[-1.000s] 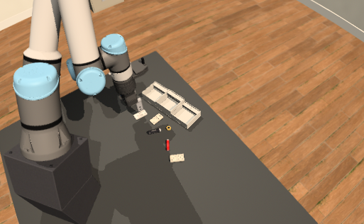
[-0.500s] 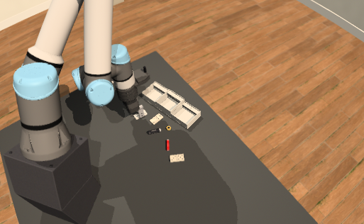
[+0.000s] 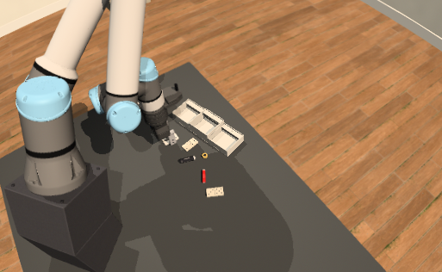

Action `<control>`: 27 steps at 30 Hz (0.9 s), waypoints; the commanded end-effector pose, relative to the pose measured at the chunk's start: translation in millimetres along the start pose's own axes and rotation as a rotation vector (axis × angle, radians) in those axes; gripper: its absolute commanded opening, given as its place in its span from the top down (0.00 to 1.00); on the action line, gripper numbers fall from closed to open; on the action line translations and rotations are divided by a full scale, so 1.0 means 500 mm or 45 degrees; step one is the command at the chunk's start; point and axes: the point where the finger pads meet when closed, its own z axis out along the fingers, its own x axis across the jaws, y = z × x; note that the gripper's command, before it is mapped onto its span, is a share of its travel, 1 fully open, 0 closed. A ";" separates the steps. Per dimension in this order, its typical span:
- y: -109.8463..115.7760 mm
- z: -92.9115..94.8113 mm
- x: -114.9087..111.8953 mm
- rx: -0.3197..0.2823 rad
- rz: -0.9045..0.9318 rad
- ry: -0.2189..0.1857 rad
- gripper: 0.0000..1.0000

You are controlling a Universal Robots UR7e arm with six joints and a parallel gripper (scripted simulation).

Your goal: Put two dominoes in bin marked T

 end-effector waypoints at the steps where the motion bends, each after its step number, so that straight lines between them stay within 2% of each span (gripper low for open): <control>1: 0.000 0.008 0.000 0.002 0.000 0.000 0.21; 14: 0.000 0.008 0.000 0.002 0.000 0.000 0.21; 15: 0.000 0.008 0.000 0.002 0.000 0.000 0.51; 27: 0.000 0.008 0.000 0.002 0.000 0.000 0.51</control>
